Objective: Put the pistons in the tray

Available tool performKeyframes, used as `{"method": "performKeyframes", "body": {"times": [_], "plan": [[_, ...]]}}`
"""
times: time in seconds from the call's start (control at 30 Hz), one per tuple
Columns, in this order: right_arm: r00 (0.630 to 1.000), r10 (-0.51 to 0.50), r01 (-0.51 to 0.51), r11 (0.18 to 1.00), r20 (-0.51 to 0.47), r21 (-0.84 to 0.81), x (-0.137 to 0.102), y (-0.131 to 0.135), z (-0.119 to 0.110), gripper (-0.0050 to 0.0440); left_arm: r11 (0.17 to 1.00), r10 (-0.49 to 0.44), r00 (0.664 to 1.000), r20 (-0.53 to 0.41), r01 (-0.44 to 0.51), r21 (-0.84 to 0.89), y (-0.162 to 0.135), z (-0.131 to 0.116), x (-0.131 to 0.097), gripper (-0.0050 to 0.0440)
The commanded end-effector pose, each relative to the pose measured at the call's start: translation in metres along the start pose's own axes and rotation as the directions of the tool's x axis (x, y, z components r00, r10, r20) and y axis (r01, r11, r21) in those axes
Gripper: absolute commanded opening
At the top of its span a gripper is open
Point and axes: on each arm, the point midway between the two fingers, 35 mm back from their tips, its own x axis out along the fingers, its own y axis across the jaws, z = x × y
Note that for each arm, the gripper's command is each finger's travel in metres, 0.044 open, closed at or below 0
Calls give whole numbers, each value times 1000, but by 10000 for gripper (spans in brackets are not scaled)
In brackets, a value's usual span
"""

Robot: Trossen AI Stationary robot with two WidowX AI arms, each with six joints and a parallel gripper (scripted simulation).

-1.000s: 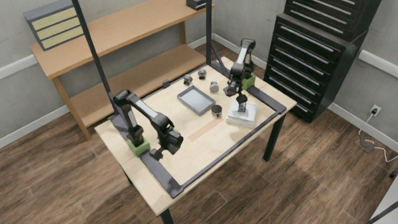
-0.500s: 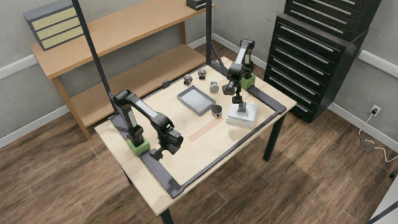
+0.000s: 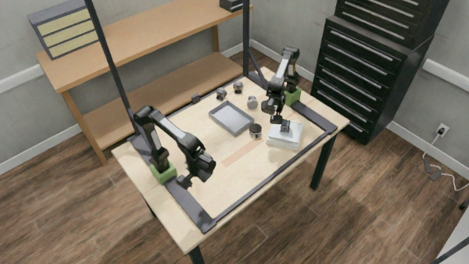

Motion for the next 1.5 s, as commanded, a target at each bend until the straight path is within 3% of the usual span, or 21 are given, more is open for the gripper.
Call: {"method": "performKeyframes", "body": {"times": [0.0,1.4,1.43,1.47], "plan": [[999,3,-3,1000,33,-6,-9,1,5,400,999,45,999,6,-45,0,0,-3,-8,378],[999,3,-3,1000,33,-6,-9,1,5,400,1000,18,1000,1,-18,1,2,-2,63,378],[999,3,-3,1000,33,-6,-9,1,5,400,999,38,999,6,-38,-4,4,-1,56,158],[999,3,-3,1000,33,-6,-9,1,5,400,999,38,999,6,-38,-4,4,-1,56,158]]}}
